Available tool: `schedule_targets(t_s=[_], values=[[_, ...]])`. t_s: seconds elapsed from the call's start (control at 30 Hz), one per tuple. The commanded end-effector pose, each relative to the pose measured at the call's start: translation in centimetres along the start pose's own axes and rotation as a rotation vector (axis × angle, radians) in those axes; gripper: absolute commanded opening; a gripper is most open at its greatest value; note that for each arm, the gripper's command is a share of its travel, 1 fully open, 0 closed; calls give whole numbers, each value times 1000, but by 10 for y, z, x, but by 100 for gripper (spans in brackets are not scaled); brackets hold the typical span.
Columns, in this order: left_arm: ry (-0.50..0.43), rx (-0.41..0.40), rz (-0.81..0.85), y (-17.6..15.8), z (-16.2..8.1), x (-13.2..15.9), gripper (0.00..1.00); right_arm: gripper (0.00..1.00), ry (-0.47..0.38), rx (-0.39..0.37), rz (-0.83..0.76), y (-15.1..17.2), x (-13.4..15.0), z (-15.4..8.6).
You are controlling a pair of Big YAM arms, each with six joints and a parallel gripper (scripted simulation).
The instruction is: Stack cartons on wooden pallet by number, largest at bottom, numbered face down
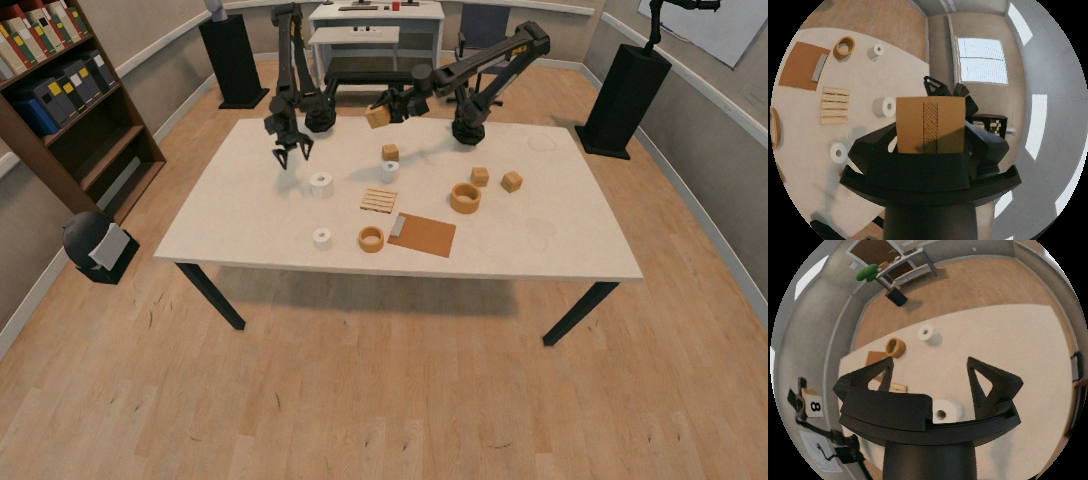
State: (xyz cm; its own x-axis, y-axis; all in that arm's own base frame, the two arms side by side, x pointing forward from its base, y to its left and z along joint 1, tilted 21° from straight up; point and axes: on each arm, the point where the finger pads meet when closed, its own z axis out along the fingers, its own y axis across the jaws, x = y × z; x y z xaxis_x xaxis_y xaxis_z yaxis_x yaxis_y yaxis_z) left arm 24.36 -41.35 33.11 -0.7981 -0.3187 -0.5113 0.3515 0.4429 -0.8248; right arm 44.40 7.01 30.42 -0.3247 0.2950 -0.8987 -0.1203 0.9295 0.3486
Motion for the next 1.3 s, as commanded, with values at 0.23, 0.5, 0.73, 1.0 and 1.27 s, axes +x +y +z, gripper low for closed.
schedule_targets(t_s=[0.23,0.5,0.73,1.0,1.27], values=[[-22,36,-1,-22,-1,-13,54,100,-130,-279,384,75,3,10],[-22,36,-1,-22,-1,-13,54,100,-109,-486,588,126,22,0],[-22,36,-1,-22,-1,-13,54,100,-39,-685,793,169,45,-22],[-22,36,-1,-22,-1,-13,54,100,98,-916,1018,212,71,-63],[-22,36,-1,-22,-1,-13,54,100,159,-1054,1083,237,74,-89]])
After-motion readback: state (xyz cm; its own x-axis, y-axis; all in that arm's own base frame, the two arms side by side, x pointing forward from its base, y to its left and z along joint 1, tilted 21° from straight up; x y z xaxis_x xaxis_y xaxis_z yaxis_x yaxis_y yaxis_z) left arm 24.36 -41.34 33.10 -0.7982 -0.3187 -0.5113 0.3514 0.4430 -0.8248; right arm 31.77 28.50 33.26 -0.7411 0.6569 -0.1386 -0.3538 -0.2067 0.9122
